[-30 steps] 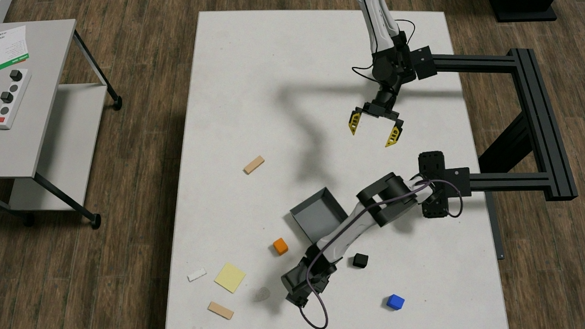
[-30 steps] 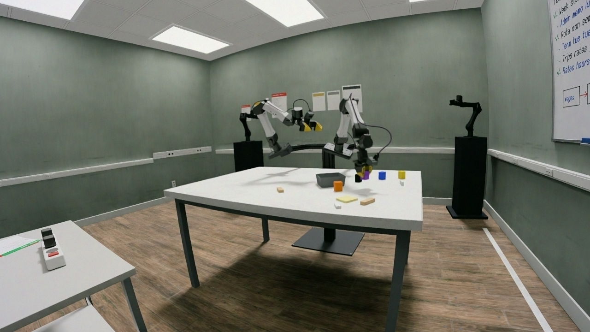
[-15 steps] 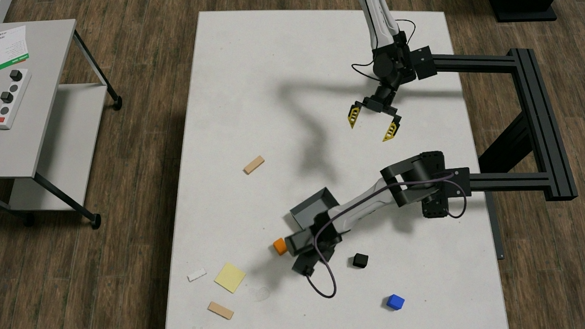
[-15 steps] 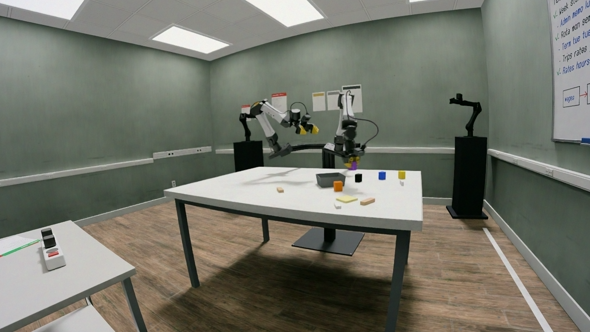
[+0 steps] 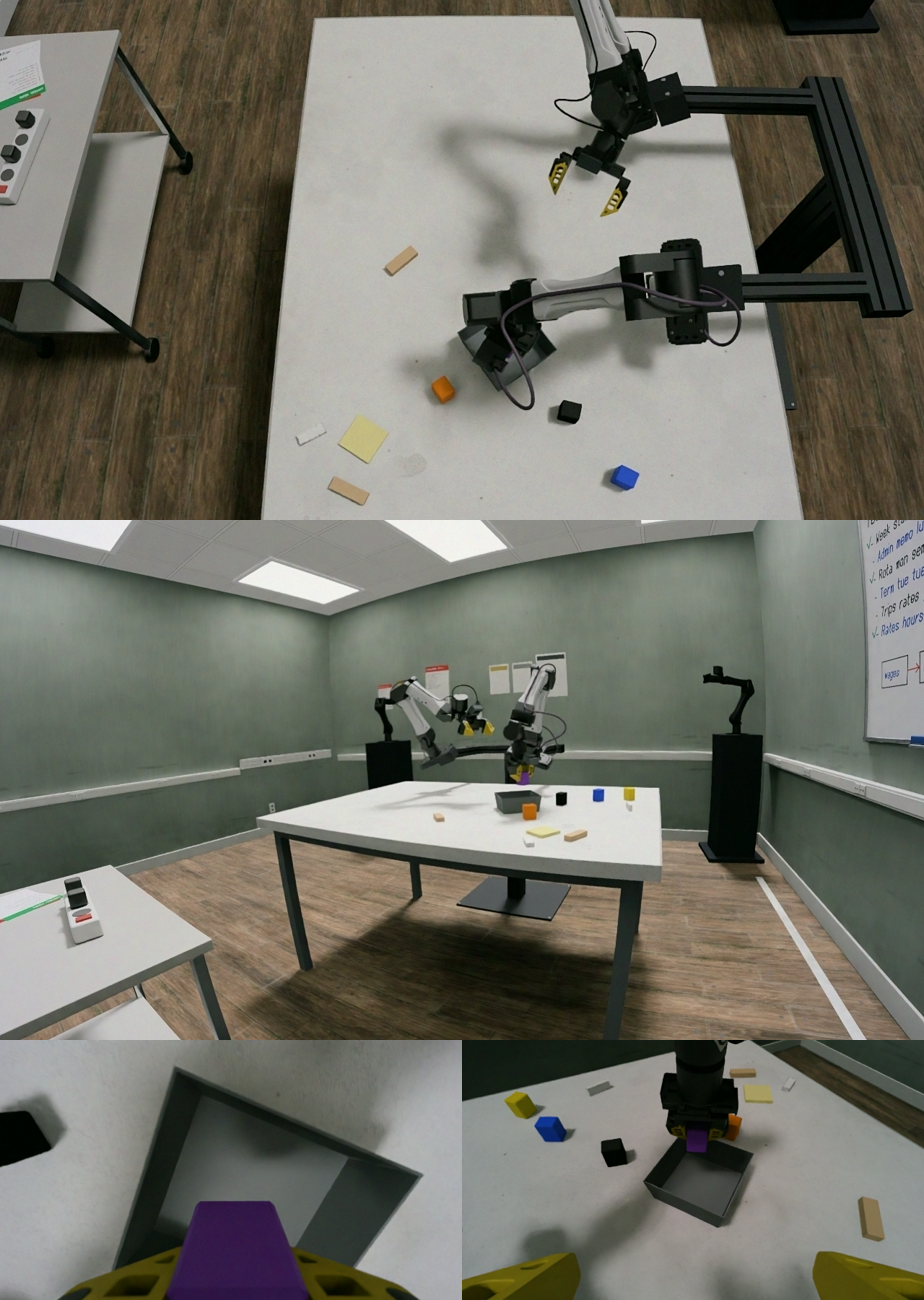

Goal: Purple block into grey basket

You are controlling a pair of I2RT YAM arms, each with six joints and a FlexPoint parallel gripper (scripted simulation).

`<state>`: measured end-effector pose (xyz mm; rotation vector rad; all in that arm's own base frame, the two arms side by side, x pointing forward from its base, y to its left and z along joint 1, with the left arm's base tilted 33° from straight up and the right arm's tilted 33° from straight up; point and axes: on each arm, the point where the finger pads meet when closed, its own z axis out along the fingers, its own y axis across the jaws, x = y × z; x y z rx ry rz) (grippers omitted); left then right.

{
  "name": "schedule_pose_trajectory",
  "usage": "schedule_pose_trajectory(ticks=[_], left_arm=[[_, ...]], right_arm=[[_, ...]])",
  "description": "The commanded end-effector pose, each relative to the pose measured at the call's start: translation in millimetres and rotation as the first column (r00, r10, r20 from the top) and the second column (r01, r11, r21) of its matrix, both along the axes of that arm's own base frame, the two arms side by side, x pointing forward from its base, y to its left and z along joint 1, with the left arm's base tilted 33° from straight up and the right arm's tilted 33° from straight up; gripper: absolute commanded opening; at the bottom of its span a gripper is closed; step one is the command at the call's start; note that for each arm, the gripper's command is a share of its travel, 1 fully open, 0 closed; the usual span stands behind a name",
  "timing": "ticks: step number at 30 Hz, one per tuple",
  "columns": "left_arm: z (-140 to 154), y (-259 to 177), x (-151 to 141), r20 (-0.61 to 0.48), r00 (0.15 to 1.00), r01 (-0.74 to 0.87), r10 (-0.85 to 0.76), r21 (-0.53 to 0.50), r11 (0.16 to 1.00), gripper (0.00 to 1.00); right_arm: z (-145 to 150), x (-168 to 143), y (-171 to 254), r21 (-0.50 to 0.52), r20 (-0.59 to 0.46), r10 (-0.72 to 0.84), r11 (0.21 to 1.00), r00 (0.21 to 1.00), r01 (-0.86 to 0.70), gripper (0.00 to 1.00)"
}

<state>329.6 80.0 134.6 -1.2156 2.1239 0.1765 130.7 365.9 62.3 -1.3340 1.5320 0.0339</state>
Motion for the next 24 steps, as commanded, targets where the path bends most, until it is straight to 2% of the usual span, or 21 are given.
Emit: schedule_pose_trajectory(ticks=[1,14,19,24], left_arm=[[-14,-11,2,0.002,1.0,-0.023,0.023,0.007,1.0,0.24],[-45,-7,19,-0.003,1.0,0.01,-0.01,-0.001,1.0,0.24],[-65,1,30,-0.003,1.0,0.01,-0.01,-0.001,1.0,0.24],[-65,6,47,0.017,1.0,0.01,-0.01,0.0,1.0,0.24]], right_arm=[[7,-2,-5,0.024,0.01,-0.011,1.0,1.0,0.011,1.0],[10,-2,-8,0.03,0.023,-0.003,1.0,1.0,0.002,1.0],[6,-1,-8,0.02,0.016,-0.003,1.0,1.0,0.002,1.0],[6,-1,-8,0.02,0.016,-0.003,1.0,1.0,0.002,1.0]])
